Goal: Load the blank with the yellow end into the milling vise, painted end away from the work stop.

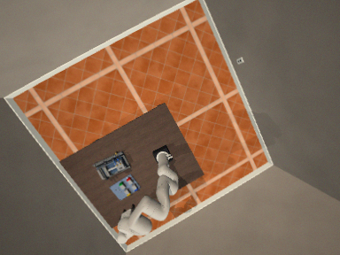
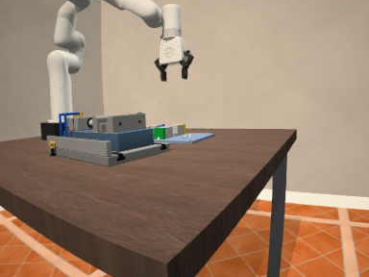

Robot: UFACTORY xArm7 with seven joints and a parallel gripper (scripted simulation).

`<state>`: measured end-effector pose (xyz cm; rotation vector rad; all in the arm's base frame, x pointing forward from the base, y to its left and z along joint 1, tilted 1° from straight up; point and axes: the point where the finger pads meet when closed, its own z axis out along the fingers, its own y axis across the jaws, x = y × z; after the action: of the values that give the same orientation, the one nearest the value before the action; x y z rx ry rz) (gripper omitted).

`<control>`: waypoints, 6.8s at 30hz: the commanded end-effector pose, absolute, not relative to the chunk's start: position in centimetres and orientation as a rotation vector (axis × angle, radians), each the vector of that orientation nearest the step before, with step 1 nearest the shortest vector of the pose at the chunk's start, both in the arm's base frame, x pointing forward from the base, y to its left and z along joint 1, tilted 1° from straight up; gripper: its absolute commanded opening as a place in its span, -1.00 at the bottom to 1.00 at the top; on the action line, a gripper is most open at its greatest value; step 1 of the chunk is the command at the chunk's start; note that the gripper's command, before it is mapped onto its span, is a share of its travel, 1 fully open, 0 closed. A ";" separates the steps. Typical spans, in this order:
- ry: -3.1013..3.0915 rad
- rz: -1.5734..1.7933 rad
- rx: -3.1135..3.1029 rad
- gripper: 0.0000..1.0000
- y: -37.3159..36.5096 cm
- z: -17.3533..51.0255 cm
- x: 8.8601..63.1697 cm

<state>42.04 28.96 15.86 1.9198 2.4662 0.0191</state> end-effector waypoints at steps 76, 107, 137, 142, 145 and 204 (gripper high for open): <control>2.463 0.036 1.918 1.00 26.2 15.8 43.0; 2.461 0.035 1.919 1.00 19.6 16.0 44.4; 2.463 0.035 1.917 1.00 20.7 16.0 44.2; 2.463 0.035 1.917 1.00 20.8 16.0 44.2; 2.463 0.035 1.917 1.00 20.9 15.9 44.1; 2.463 0.035 1.917 1.00 21.0 15.9 44.1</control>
<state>44.01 20.90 15.75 1.9185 2.4644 0.0284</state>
